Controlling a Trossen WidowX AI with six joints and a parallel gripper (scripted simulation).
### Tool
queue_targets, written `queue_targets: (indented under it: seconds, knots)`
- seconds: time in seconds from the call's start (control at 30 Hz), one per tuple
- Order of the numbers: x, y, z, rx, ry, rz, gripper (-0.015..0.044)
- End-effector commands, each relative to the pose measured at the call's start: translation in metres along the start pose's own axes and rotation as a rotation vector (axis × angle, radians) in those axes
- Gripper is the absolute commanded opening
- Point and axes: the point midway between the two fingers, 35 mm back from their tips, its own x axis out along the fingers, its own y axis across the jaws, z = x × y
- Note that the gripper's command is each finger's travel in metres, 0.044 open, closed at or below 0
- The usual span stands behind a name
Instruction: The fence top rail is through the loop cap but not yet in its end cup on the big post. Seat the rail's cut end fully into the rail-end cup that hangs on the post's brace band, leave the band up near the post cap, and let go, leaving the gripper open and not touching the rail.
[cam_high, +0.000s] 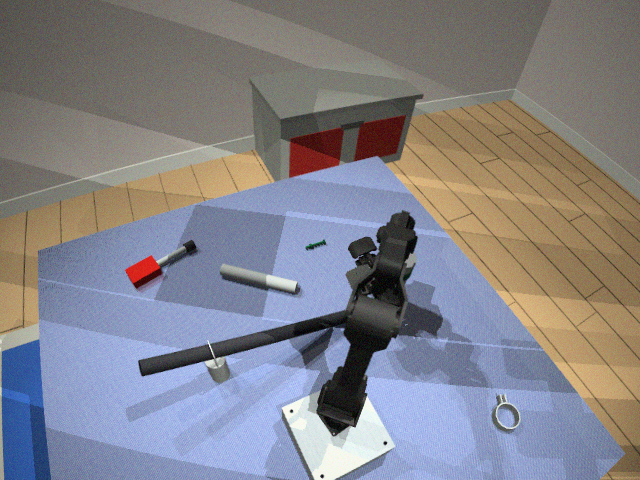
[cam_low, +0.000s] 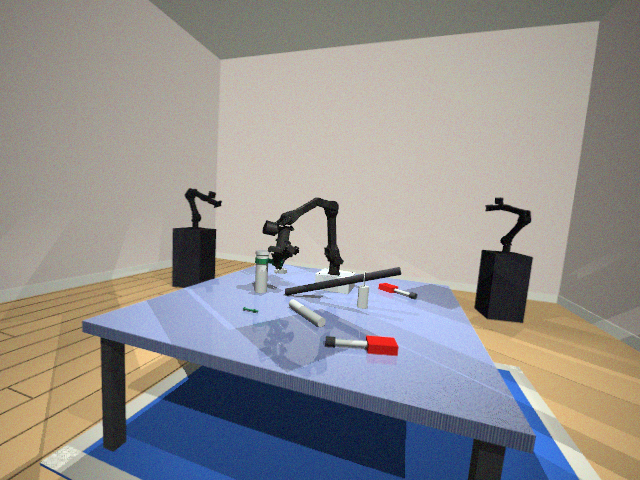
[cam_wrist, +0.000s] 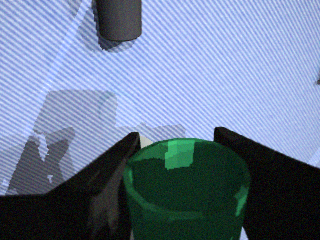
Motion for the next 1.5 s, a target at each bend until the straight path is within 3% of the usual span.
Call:
queue_targets:
  seconds: [0.0,0.17,0.73,1.1,1.47]
  knots:
    - [0.0,0.0,0.0,0.001,0.0,0.0,0.0]
    - [0.0,0.0,0.0,0.001,0.0,0.0,0.0]
    - [-0.018,-0.007,0.019,0.008,0.0,0.0,0.044]
    - [-0.035,-0.012,0.038,0.019,-0.003,-0.004,0.044]
    - [-0.081,-0.029,0.097,0.831,0.036,-0.115,0.044]
